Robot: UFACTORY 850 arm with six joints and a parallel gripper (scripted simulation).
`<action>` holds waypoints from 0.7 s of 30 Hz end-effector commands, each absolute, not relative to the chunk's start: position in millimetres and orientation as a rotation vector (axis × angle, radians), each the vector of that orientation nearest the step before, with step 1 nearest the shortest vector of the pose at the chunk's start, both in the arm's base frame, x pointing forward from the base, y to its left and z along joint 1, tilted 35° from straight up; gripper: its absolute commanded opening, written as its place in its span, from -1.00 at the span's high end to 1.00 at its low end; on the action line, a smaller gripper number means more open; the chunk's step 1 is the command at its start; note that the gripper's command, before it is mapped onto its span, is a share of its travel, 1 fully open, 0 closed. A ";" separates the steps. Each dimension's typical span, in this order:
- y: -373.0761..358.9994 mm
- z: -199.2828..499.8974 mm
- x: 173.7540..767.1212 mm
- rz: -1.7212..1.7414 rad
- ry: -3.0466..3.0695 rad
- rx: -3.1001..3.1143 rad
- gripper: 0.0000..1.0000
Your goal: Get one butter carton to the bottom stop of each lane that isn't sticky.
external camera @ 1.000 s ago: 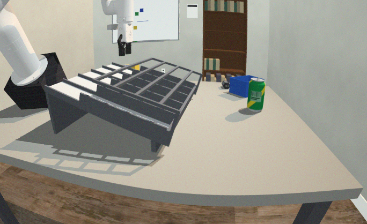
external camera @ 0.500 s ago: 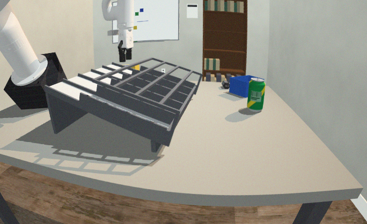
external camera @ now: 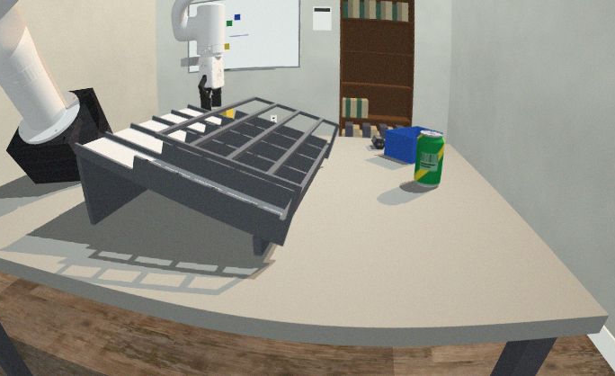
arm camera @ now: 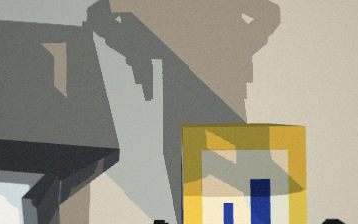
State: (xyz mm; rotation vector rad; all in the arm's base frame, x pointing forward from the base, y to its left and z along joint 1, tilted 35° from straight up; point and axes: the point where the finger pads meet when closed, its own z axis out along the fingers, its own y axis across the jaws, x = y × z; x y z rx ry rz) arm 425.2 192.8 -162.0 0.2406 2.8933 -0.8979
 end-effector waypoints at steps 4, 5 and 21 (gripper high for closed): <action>189.4 -168.3 426.6 -0.897 2.893 0.240 -0.80; 188.7 -169.4 426.8 -0.897 2.893 0.240 -0.80; 170.0 -196.1 429.3 -0.897 2.893 0.240 -0.80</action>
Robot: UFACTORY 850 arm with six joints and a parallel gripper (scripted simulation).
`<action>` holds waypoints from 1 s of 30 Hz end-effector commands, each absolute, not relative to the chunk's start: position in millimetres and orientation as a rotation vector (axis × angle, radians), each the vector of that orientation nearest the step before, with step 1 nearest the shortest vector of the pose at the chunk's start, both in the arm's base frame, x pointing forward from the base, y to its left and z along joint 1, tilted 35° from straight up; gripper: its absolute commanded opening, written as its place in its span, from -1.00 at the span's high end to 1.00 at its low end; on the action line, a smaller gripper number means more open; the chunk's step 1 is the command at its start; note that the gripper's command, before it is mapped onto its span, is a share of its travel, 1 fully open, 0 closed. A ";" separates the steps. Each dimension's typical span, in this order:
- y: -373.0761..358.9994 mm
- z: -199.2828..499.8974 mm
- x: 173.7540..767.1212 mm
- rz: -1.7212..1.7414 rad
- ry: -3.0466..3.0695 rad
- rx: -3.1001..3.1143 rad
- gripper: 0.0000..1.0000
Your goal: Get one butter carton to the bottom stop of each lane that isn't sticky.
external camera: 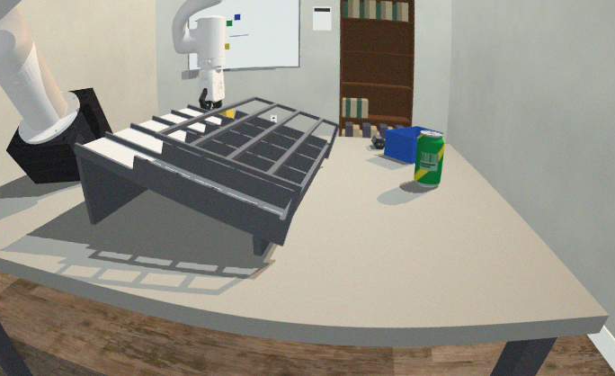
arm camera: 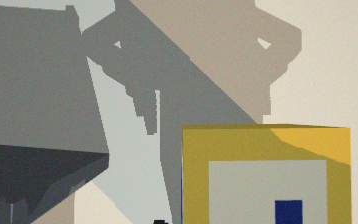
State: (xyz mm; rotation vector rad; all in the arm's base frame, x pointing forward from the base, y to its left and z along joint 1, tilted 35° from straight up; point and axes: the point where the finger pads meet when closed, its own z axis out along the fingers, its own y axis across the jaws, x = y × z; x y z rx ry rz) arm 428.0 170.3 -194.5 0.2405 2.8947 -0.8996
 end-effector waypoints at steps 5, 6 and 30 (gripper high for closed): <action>170.0 -196.1 429.3 -0.897 2.893 0.240 -0.80; 170.6 -195.2 429.1 -0.897 2.893 0.240 1.00; 170.5 -195.2 429.1 -0.897 2.893 0.240 1.00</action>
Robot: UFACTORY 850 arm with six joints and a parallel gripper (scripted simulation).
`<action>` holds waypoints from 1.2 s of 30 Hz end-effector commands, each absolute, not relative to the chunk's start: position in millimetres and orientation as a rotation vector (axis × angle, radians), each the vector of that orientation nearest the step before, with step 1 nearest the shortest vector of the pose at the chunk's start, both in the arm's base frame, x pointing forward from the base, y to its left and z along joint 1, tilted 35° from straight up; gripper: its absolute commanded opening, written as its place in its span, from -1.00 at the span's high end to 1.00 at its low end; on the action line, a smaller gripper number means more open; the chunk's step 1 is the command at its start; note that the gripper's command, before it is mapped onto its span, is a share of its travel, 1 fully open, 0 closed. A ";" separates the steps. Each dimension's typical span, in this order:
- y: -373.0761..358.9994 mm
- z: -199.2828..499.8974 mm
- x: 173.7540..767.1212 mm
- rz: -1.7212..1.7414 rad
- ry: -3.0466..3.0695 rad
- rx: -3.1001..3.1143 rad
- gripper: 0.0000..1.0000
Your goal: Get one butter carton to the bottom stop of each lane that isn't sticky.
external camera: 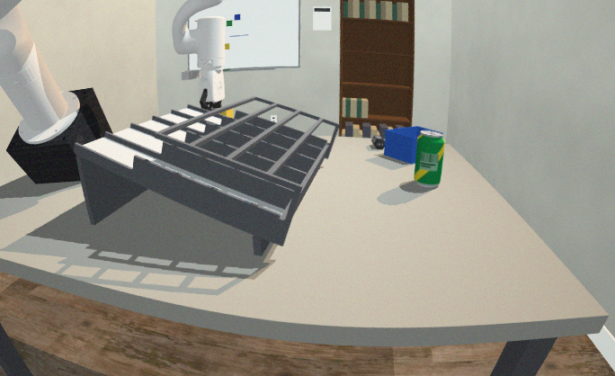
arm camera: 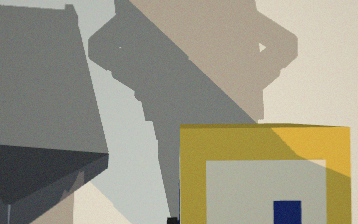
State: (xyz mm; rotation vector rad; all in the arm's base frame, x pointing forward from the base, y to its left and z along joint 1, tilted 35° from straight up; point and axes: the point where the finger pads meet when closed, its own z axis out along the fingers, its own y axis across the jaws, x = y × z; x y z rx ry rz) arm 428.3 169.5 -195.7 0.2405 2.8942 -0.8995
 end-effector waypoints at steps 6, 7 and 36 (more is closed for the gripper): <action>170.5 -195.2 429.1 -0.897 2.893 0.240 1.00; 170.5 -195.2 429.1 -0.897 2.893 0.240 1.00; 284.7 -34.9 419.2 -0.892 2.854 0.368 1.00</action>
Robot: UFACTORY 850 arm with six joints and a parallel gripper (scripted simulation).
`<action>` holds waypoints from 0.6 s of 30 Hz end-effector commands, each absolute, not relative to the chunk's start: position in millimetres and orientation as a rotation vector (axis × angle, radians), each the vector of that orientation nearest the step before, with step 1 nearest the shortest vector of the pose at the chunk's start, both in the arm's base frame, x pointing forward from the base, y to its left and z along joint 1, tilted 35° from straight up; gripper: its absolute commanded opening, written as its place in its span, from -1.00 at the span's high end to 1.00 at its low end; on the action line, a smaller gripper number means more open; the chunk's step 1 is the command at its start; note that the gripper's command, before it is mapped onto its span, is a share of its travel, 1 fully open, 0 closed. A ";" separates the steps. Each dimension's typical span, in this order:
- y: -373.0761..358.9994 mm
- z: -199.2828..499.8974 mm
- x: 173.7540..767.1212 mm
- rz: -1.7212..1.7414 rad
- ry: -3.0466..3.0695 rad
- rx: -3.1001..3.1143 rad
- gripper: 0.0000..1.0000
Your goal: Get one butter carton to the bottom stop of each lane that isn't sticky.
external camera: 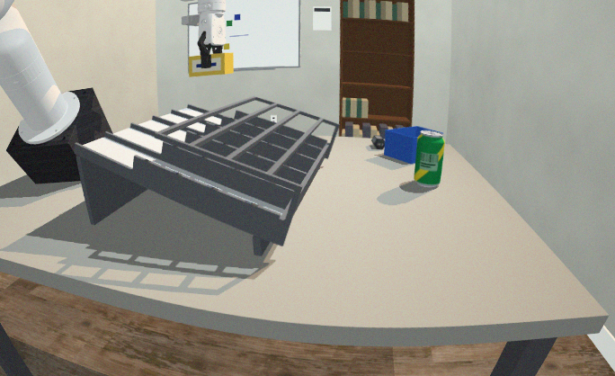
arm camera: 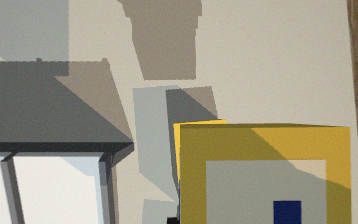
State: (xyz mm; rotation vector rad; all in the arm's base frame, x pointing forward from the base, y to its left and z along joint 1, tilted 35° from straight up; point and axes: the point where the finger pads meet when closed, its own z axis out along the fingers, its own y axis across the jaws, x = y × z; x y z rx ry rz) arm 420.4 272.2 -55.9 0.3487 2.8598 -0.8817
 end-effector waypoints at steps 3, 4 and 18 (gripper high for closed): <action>284.7 -34.9 419.2 -0.892 2.854 0.368 1.00; 284.7 -34.9 419.2 -0.892 2.854 0.368 1.00; 163.5 42.9 402.4 -0.888 2.855 0.365 1.00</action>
